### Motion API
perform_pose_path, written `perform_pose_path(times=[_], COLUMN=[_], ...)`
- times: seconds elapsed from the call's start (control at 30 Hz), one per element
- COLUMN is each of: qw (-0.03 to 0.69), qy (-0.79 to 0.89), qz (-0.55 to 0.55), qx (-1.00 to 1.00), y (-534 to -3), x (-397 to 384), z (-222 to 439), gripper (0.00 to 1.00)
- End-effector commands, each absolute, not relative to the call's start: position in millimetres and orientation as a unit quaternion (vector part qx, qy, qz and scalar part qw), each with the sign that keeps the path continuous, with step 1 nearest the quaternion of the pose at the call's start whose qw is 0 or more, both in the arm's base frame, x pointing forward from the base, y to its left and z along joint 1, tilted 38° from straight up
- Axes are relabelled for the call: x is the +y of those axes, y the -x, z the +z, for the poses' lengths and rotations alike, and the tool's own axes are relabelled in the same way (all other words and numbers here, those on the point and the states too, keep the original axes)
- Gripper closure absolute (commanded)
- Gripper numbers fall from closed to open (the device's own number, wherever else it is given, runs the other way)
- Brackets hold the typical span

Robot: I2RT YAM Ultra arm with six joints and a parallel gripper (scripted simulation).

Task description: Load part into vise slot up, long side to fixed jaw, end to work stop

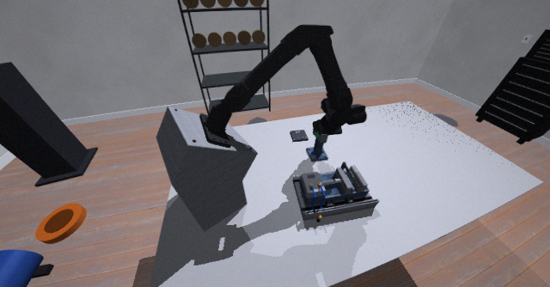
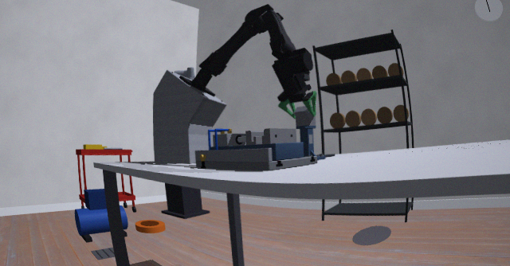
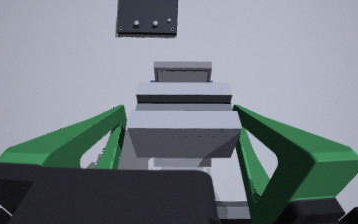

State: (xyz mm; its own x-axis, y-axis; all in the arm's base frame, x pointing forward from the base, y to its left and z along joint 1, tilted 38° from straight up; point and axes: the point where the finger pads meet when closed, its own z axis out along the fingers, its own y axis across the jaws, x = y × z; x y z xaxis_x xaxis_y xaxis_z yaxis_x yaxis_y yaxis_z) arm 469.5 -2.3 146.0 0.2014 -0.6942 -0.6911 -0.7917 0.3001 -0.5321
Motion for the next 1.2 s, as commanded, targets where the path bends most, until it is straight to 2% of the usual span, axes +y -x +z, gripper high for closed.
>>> perform_pose_path(times=[0.0,0.93,1.17], qw=[0.496,0.419,0.405], qy=[0.587,0.588,0.587], qz=[0.039,-0.028,-0.067], qx=[0.639,0.691,0.698], y=[-462.5,-462.0,-470.8], x=[-1.1,0.5,-1.4], z=[154.9,154.7,171.4], gripper=[0.19,0.19,0.19])
